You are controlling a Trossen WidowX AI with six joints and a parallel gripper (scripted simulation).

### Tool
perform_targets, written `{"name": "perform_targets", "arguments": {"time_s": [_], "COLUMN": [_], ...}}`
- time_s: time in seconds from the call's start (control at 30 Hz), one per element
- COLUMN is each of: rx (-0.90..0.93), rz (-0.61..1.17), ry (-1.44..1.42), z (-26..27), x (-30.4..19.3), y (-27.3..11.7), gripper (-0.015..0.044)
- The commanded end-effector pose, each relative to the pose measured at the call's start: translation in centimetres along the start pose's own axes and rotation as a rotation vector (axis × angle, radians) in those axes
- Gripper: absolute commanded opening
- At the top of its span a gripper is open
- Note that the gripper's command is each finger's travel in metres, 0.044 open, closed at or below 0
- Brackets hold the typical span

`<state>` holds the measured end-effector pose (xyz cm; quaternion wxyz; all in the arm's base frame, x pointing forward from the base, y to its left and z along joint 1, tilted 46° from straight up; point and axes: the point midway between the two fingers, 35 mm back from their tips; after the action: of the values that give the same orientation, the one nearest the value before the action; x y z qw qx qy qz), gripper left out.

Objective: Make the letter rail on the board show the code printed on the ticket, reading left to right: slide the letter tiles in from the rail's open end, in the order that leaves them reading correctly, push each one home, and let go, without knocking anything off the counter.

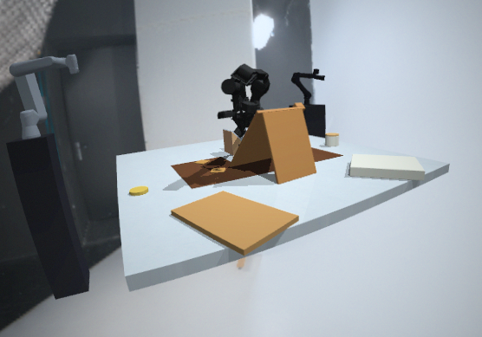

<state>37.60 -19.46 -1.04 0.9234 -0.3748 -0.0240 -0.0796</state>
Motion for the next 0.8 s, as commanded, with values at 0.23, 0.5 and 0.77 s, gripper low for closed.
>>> {"name": "perform_targets", "arguments": {"time_s": [0.23,0.5,0.77], "rx": [-0.001,0.000,0.000], "rz": [-0.005,-0.005,-0.005], "ry": [0.001,0.001,0.001], "z": [0.70,0.97,1.24], "x": [0.06,0.09,0.07], "y": [-0.26,-0.25,-0.21], "gripper": [0.0000,0.0000,0.0000]}}
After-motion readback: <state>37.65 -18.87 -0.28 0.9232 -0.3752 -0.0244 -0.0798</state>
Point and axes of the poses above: the point midway between the two fingers, 35 mm back from their tips, its own y axis out along the fingers, its own z axis across the jaws, x = y × z, and after that the axes turned 6 degrees about y, right-handed
